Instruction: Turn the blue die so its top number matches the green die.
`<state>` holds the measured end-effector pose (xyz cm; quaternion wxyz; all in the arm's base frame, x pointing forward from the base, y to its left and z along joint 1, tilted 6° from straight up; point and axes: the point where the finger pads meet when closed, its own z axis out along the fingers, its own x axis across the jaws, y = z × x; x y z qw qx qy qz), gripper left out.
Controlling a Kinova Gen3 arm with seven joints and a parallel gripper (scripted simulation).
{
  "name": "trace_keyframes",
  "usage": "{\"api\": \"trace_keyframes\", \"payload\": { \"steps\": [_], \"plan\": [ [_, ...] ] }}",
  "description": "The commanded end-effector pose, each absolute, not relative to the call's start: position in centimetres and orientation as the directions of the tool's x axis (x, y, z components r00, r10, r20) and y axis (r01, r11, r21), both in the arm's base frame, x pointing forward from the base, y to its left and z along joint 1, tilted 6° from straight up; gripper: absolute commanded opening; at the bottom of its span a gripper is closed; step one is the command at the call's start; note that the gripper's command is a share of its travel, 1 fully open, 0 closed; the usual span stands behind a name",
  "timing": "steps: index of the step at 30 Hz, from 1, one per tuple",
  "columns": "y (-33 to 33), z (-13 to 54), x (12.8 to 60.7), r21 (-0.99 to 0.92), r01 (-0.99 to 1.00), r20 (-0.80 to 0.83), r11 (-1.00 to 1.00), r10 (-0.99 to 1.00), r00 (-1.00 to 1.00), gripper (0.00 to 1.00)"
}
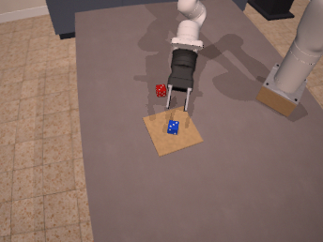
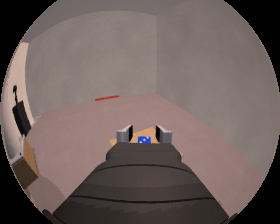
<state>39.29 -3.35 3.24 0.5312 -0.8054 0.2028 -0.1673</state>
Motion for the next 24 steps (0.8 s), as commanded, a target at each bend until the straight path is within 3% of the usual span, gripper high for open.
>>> {"api": "trace_keyframes", "payload": {
  "steps": [1,24],
  "plan": [
    [-3.72,4.84,39.03,-0.923,-0.155,0.049,-0.352,-0.508,0.86,0.87],
    [-3.59,5.61,39.09,-0.896,-0.186,0.051,-0.403,-0.509,0.859,0.87]
  ]
}}
